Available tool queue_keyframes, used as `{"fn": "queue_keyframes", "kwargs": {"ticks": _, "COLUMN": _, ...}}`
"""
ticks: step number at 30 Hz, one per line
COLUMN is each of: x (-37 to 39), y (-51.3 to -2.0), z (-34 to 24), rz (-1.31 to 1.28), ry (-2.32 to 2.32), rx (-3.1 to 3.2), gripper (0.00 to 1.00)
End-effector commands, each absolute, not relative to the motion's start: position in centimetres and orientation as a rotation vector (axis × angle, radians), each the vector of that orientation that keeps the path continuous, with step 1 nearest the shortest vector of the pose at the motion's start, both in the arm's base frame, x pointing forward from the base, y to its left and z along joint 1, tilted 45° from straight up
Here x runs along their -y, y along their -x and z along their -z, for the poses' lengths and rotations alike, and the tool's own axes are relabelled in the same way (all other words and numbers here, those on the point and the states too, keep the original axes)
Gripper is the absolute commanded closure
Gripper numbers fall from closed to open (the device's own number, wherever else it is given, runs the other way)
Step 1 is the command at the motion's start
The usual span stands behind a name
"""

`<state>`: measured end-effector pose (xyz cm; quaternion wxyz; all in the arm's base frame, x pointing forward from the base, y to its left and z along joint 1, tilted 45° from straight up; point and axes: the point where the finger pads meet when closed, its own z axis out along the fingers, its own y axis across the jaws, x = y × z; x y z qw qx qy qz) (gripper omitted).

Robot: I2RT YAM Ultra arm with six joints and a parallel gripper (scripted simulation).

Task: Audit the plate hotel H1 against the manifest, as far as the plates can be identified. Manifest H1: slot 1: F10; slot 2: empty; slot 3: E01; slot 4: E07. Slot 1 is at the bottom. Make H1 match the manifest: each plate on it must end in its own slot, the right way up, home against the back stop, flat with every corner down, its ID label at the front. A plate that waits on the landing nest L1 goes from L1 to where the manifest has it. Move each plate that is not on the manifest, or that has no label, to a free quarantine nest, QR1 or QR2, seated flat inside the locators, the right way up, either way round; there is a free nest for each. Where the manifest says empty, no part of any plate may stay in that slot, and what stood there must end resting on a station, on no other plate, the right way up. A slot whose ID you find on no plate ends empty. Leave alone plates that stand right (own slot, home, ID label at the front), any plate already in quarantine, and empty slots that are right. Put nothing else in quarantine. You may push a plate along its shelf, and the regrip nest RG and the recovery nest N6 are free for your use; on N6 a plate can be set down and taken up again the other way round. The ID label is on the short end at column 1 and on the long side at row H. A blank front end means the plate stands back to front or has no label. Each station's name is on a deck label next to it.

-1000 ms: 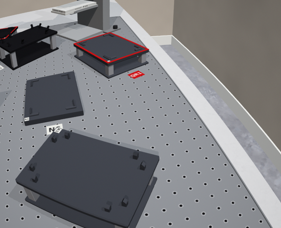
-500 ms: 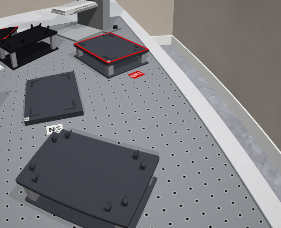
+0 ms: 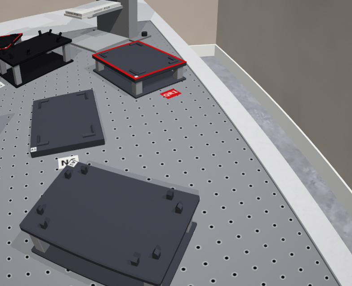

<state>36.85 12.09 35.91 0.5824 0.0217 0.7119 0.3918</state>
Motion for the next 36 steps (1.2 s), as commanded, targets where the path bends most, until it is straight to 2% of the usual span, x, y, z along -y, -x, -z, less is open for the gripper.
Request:
{"fn": "queue_keyframes", "kwargs": {"ticks": 1, "x": -11.8, "y": -36.9, "z": -36.5, "rz": -0.905, "ry": -0.058, "rx": -1.646, "gripper": 0.14}}
{"fn": "queue_keyframes", "kwargs": {"ticks": 36, "x": -11.0, "y": -33.5, "z": -35.0, "rz": -0.905, "ry": -0.057, "rx": -1.647, "gripper": 0.14}}
